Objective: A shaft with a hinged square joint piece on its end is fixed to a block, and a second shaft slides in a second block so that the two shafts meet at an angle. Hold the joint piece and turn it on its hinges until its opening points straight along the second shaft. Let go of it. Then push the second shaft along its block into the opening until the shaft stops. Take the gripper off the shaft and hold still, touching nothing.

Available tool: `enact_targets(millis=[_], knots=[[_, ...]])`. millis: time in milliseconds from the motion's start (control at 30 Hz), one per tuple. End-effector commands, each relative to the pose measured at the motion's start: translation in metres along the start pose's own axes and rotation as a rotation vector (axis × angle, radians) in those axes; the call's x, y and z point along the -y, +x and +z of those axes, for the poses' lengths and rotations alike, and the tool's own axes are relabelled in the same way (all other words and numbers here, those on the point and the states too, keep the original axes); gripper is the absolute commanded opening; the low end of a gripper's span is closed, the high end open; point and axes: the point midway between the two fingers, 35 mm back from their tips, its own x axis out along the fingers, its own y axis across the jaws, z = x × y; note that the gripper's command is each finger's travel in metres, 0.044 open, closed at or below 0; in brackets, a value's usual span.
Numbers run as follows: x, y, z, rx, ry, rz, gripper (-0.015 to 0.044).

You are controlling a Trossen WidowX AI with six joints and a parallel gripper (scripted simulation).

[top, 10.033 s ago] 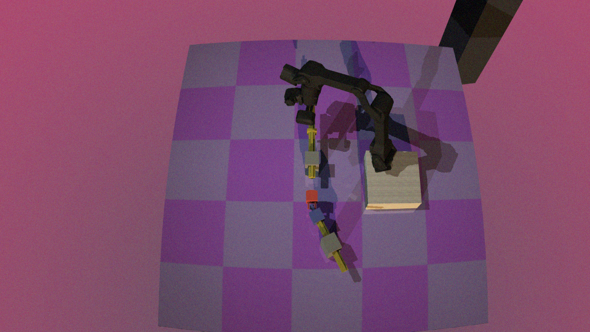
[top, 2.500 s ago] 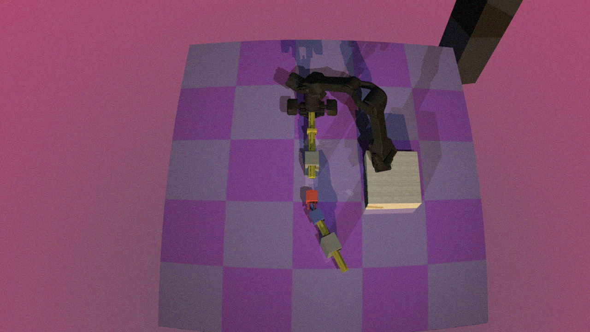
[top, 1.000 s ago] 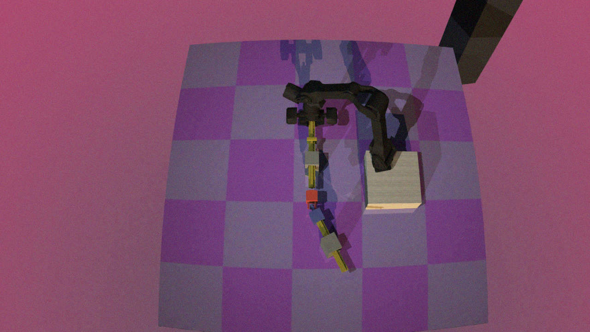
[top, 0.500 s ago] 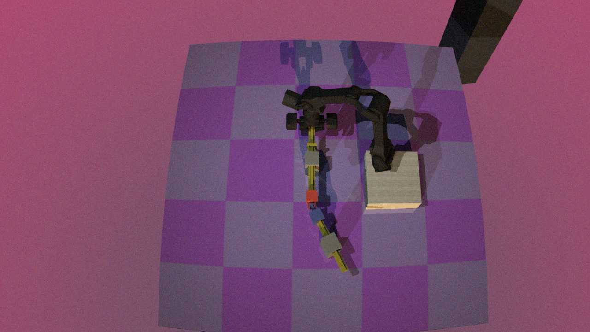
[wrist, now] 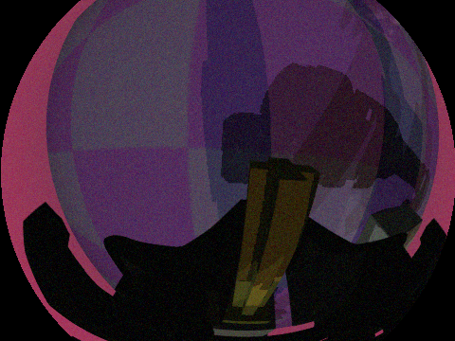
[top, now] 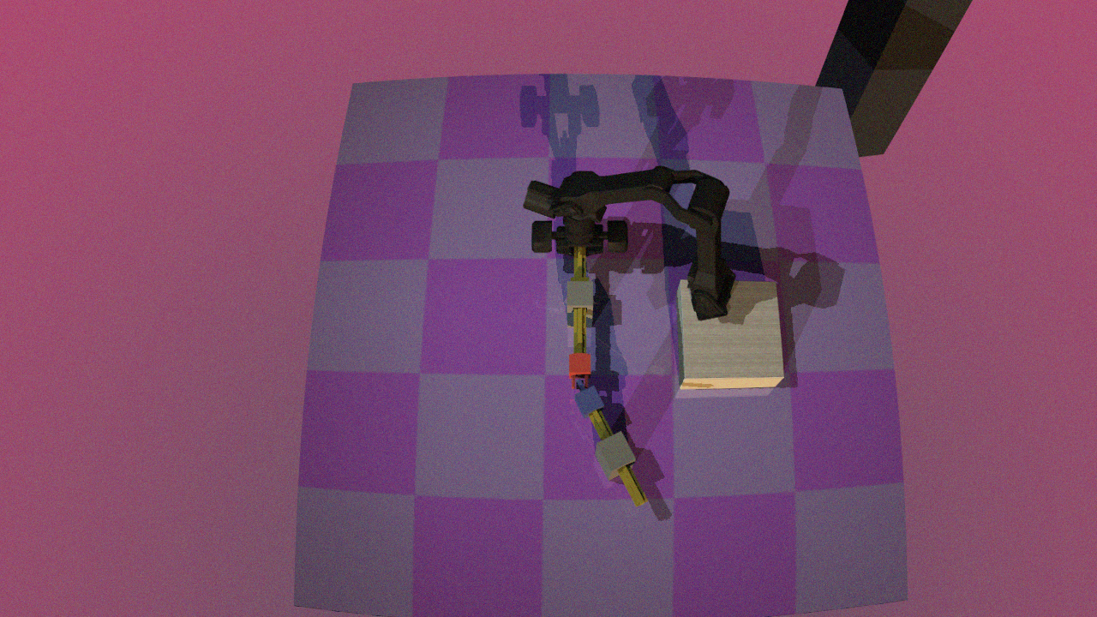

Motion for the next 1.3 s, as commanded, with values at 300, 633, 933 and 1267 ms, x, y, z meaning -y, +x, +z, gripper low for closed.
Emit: enact_targets(millis=[300,633,933,1267], knots=[[0.0,0.0,-0.0018,0.001,0.001,0.0,0.0],[0.0,0.0,-0.0018,0.001,0.001,0.0,0.0067],[0.0,0.0,-0.0018,0.001,0.001,0.0,0.0303],[0.0,0.0,-0.0018,0.001,0.001,0.0,0.044]])
